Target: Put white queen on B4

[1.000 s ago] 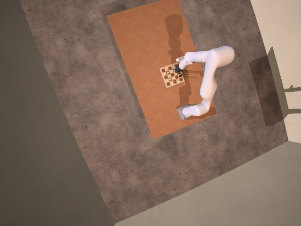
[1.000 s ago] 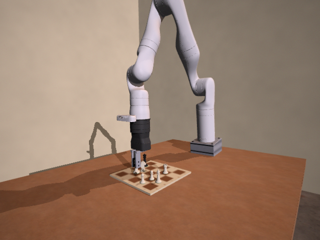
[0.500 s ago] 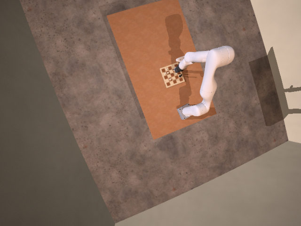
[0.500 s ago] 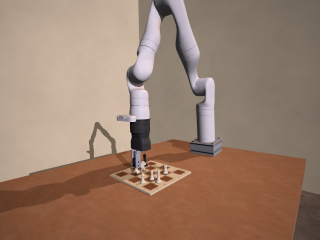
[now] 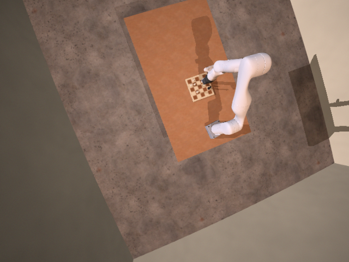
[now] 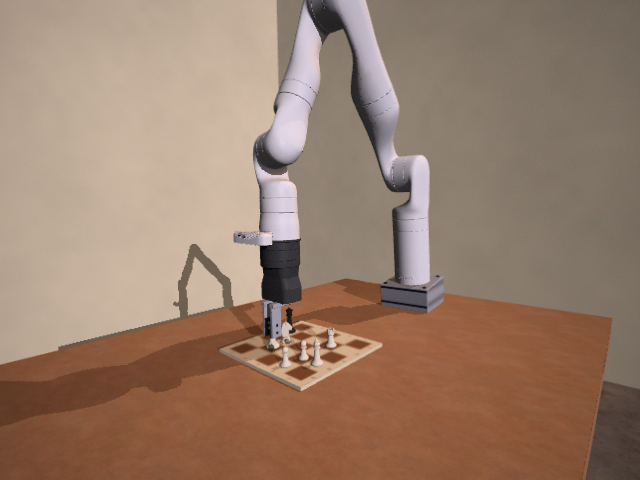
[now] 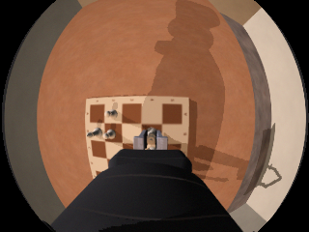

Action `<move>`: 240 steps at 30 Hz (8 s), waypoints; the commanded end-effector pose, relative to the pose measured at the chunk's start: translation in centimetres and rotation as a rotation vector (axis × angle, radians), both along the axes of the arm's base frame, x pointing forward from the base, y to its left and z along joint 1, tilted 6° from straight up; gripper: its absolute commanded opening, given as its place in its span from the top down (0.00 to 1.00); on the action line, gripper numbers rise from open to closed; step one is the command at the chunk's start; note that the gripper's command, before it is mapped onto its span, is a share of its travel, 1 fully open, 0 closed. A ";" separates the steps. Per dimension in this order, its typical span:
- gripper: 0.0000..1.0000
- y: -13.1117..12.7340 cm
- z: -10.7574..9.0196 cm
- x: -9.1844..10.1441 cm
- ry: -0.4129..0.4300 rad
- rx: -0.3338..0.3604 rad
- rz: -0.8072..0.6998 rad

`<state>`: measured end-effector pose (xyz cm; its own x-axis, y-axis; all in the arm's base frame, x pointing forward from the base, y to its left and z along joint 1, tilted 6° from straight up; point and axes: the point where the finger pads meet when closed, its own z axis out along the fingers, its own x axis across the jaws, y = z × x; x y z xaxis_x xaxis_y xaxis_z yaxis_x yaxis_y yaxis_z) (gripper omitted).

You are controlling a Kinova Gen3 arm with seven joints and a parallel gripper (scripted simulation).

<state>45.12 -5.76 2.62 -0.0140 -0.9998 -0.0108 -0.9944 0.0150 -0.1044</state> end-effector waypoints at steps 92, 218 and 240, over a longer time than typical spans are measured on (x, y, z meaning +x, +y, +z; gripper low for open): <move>0.21 -0.1 8.8 -0.9 -0.001 0.000 0.000; 0.00 -0.2 15.3 -1.6 -0.001 0.000 0.000; 0.00 -0.2 15.3 -1.6 -0.001 0.000 0.000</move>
<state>43.48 -5.91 17.87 -0.0143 -0.9998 -0.0108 -0.9945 0.0153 -0.1032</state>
